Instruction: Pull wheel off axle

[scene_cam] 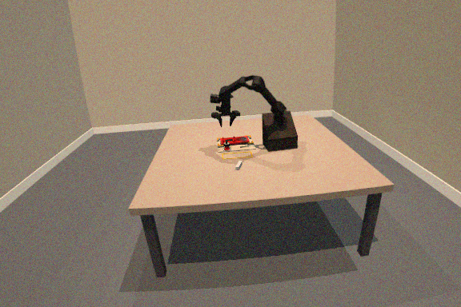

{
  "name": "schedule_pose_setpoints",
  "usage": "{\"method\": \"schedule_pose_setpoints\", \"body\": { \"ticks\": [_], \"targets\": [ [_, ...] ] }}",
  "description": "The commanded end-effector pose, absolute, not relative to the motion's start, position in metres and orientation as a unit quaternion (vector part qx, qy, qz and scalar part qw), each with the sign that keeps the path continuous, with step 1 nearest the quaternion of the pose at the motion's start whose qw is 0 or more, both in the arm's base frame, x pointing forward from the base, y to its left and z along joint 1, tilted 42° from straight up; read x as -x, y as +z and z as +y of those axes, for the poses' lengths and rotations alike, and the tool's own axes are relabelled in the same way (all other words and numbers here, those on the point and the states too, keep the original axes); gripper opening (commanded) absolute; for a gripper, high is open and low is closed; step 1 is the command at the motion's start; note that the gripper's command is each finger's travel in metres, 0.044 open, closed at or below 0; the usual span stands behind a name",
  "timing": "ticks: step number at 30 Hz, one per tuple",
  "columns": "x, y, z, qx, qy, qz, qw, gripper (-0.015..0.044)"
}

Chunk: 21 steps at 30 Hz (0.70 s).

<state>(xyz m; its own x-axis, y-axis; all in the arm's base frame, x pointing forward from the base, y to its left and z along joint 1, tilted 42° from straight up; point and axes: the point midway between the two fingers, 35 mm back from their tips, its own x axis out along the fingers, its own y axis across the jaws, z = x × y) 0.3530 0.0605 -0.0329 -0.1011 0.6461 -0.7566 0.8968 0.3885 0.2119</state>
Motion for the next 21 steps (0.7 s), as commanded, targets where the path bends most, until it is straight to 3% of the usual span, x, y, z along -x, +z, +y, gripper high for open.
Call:
{"method": "schedule_pose_setpoints", "body": {
  "ticks": [1, 21],
  "targets": [
    [-0.339, -0.021, 0.126, -0.564, -0.265, 0.718, 0.310, 0.0300],
    [-0.337, -0.045, 0.147, -0.565, -0.267, 0.718, 0.308, 0.0300]
  ]
}}
